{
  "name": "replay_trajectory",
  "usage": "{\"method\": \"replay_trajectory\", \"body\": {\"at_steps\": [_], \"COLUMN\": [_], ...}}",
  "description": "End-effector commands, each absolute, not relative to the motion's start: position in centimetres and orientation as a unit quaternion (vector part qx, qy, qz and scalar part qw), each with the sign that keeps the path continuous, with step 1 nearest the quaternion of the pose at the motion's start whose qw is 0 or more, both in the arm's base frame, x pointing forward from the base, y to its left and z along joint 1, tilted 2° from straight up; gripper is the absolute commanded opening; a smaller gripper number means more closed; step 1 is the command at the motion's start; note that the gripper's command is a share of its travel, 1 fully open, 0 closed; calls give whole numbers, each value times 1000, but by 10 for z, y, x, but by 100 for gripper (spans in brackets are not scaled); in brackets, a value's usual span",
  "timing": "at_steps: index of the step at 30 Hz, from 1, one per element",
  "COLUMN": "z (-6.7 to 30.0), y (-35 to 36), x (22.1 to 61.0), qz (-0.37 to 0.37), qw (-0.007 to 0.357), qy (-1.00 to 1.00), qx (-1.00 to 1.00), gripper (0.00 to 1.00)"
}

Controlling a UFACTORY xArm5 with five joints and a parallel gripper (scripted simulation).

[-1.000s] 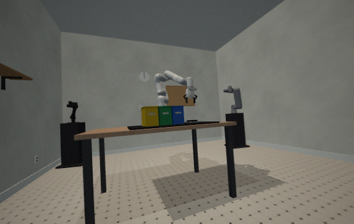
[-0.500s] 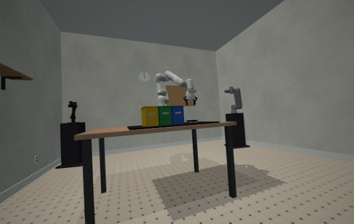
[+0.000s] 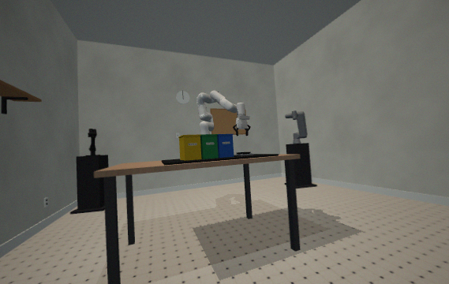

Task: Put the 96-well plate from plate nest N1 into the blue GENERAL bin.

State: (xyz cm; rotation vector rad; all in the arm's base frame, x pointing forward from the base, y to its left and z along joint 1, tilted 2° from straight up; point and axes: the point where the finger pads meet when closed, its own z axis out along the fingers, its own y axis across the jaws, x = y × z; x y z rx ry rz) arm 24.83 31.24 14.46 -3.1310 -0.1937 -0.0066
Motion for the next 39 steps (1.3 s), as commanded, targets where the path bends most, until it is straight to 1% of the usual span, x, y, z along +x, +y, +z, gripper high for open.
{"method": "replay_trajectory", "body": {"at_steps": [1, 39], "z": [137, 84], "y": [314, 315], "x": [249, 248], "qz": [-3, -3], "qw": [4, 4], "qy": [-62, -62], "qx": [-998, -998], "gripper": [100, 100]}}
